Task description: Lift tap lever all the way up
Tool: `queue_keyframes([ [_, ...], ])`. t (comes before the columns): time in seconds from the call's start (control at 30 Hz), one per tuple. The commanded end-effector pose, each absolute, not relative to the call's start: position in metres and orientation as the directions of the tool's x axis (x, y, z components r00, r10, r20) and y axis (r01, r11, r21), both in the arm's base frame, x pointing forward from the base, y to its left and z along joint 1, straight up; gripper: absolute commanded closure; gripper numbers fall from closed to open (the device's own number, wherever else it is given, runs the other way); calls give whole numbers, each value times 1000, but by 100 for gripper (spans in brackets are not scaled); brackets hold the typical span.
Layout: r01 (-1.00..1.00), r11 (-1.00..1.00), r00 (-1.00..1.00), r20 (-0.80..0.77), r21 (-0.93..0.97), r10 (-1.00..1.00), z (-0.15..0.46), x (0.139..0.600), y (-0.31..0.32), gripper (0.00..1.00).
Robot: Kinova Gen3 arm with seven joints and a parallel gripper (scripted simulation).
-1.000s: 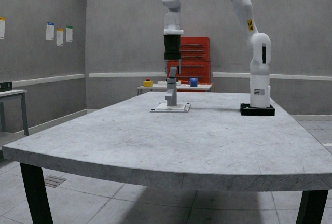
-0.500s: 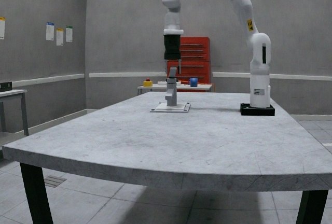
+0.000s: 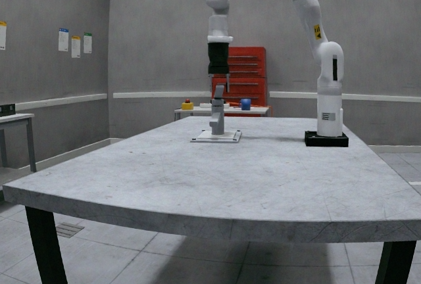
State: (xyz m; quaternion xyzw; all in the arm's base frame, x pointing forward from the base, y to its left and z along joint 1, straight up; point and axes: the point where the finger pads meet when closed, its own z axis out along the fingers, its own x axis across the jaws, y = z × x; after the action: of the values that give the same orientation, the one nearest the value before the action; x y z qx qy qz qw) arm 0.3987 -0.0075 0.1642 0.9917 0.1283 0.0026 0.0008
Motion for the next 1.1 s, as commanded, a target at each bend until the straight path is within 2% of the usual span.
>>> queue_keyframes([
  [0.0,254,-967,967,7,3,254,167,399,-7,0],
  [1.07,254,-967,967,7,3,254,229,399,-7,0],
])
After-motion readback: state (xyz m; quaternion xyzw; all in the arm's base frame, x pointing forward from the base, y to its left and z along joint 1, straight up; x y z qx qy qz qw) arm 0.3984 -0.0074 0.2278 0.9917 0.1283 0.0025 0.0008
